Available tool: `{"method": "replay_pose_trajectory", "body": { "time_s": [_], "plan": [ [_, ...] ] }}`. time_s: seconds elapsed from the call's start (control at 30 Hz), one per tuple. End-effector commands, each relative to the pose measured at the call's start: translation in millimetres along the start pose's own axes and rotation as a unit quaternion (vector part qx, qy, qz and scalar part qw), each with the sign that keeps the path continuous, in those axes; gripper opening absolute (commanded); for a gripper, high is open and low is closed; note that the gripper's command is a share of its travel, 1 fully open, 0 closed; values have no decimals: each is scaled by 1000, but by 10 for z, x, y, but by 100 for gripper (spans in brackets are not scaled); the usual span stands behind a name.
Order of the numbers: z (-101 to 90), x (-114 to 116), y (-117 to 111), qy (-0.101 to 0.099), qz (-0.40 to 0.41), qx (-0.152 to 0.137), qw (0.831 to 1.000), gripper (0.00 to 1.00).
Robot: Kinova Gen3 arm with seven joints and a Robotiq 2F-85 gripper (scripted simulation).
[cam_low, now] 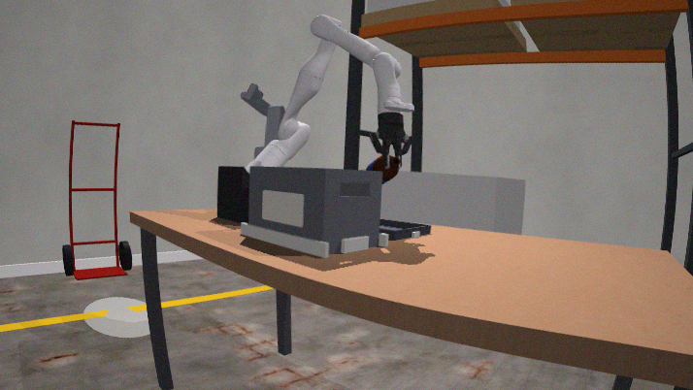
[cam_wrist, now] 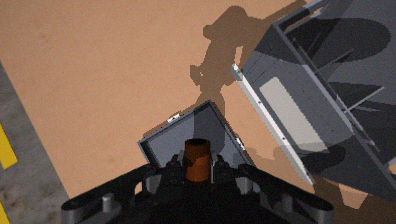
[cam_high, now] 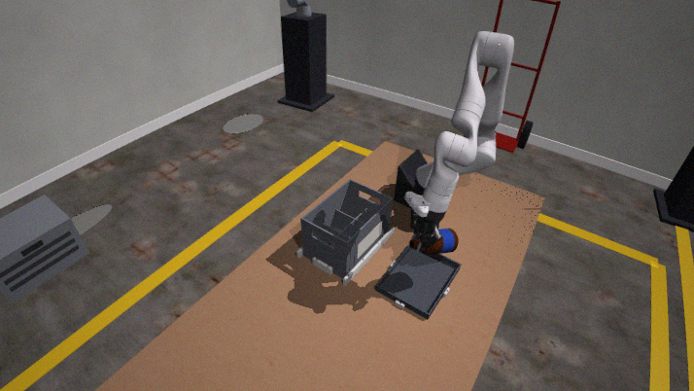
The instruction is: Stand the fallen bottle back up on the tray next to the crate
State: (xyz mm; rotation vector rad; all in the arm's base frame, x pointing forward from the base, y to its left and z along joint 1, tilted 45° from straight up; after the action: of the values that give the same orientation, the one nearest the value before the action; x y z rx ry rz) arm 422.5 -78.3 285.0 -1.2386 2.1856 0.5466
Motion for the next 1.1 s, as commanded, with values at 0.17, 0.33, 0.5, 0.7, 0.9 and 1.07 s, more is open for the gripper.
{"method": "replay_pose_trajectory", "body": {
  "time_s": [0.17, 0.33, 0.5, 0.7, 0.9, 1.07],
  "plan": [
    [-8, -7, 26, 5, 0, 13, 1000, 0],
    [-6, -17, 58, 9, 0, 29, 1000, 0],
    [-4, -26, 94, 13, 0, 46, 999, 0],
    [-3, -31, 121, 16, 0, 59, 998, 0],
    [-2, -35, 151, 19, 0, 73, 997, 0],
    [-2, -36, 163, 20, -1, 78, 997, 0]
  ]
}}
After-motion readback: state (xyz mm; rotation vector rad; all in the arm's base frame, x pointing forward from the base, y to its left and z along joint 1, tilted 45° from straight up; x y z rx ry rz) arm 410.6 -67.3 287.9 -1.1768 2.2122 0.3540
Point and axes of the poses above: the point where the finger pads meet when closed, its own z axis out along the fingers, its own x axis across the jaws, y = z × x, the point moved 10 cm from there along -z, back along the fingers, and after that the axes turned 14 degrees about -z, right-handed, at the moved point
